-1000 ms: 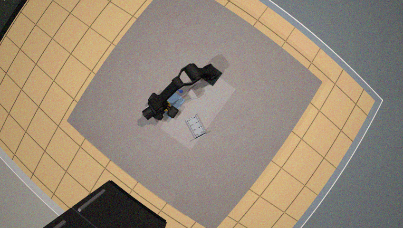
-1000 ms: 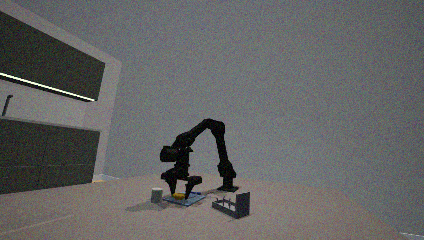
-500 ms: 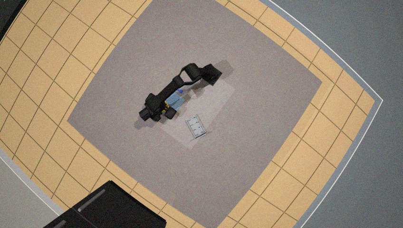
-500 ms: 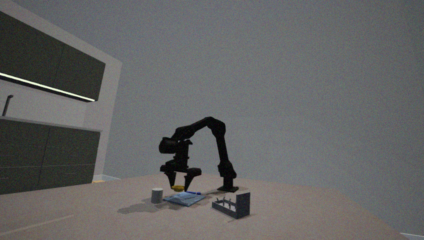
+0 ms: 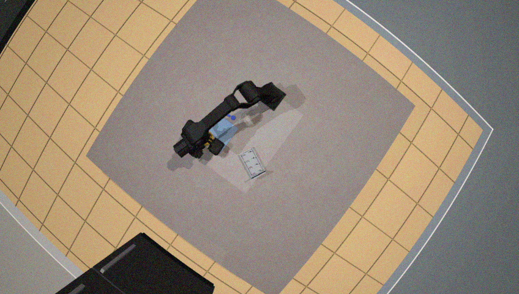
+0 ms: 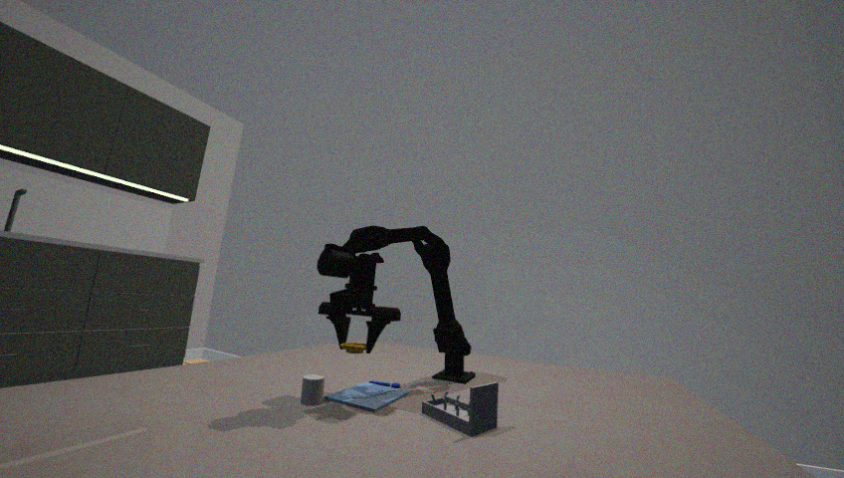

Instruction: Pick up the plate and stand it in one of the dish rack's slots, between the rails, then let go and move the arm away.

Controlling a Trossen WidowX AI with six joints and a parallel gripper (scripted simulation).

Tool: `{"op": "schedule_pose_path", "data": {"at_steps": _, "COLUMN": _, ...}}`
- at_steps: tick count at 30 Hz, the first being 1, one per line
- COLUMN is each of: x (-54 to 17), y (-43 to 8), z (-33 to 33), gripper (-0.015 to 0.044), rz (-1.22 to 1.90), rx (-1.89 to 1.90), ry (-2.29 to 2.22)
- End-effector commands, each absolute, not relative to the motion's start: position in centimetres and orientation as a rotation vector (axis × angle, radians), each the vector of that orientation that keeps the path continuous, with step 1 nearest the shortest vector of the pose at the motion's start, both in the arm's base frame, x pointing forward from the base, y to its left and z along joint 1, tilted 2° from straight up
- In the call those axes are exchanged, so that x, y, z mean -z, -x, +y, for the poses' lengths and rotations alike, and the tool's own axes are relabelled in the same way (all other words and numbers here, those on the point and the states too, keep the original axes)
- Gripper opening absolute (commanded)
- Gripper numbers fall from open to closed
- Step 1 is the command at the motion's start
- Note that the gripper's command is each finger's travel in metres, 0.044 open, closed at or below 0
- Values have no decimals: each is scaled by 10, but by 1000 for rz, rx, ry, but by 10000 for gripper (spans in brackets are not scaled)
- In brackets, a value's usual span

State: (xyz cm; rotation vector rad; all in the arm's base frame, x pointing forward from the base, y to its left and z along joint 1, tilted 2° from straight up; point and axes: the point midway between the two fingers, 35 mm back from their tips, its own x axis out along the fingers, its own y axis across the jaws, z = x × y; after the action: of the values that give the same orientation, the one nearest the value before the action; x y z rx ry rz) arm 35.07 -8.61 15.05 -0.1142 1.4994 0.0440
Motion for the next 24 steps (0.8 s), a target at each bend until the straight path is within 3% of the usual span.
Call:
{"op": "schedule_pose_path", "data": {"at_steps": 1, "x": -167, "y": -351, "z": -86, "gripper": 0, "rz": 1490, "rx": -38, "ry": 115}}
{"op": "schedule_pose_path", "data": {"at_steps": 24, "x": -226, "y": -343, "z": -65, "gripper": 0, "rz": 1473, "rx": -4, "ry": 77}}
